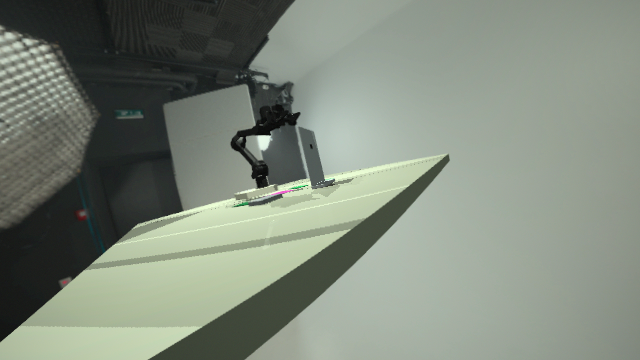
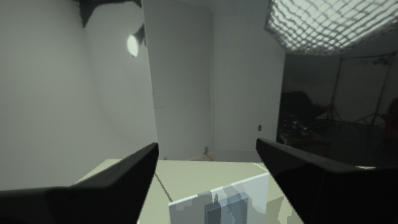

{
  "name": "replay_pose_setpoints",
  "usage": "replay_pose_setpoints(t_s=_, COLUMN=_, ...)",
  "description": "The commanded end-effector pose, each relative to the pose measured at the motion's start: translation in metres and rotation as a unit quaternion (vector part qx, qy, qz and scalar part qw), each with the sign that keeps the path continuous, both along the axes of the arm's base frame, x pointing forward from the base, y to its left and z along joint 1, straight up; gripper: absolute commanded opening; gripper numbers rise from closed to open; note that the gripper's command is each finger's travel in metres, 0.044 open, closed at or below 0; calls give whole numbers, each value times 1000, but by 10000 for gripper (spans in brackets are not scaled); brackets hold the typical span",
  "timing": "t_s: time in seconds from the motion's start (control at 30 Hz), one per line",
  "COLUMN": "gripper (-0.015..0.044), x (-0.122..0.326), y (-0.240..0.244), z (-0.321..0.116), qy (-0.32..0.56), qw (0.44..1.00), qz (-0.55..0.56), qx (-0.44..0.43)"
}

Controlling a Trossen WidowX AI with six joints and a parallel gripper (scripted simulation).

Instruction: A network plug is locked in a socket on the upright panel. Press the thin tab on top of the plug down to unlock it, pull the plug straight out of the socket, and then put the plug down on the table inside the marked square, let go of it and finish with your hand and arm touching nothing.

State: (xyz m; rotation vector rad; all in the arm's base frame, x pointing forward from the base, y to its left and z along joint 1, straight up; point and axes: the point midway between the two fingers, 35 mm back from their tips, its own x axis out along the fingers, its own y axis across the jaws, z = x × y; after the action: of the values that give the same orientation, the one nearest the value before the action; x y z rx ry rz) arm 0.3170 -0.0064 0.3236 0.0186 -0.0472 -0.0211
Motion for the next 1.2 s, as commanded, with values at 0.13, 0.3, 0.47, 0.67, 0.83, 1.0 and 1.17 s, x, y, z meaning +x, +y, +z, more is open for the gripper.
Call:
replay_pose_setpoints(t_s=0.13, gripper=269, x=10, y=-6, z=-13, qy=2, qw=999, qz=19, qx=50)
replay_pose_setpoints(t_s=0.3, gripper=156, x=21, y=-16, z=-32, qy=9, qw=992, qz=46, qx=121)
replay_pose_setpoints(t_s=0.47, gripper=156, x=27, y=-28, z=-51, qy=17, qw=979, qz=71, qx=189)
replay_pose_setpoints(t_s=0.67, gripper=156, x=29, y=-42, z=-75, qy=31, qw=957, qz=99, qx=270)
replay_pose_setpoints(t_s=0.83, gripper=156, x=25, y=-54, z=-95, qy=47, qw=932, qz=122, qx=339)
replay_pose_setpoints(t_s=1.0, gripper=156, x=17, y=-64, z=-115, qy=67, qw=900, qz=143, qx=406)
replay_pose_setpoints(t_s=1.17, gripper=156, x=5, y=-73, z=-134, qy=88, qw=863, qz=161, qx=471)
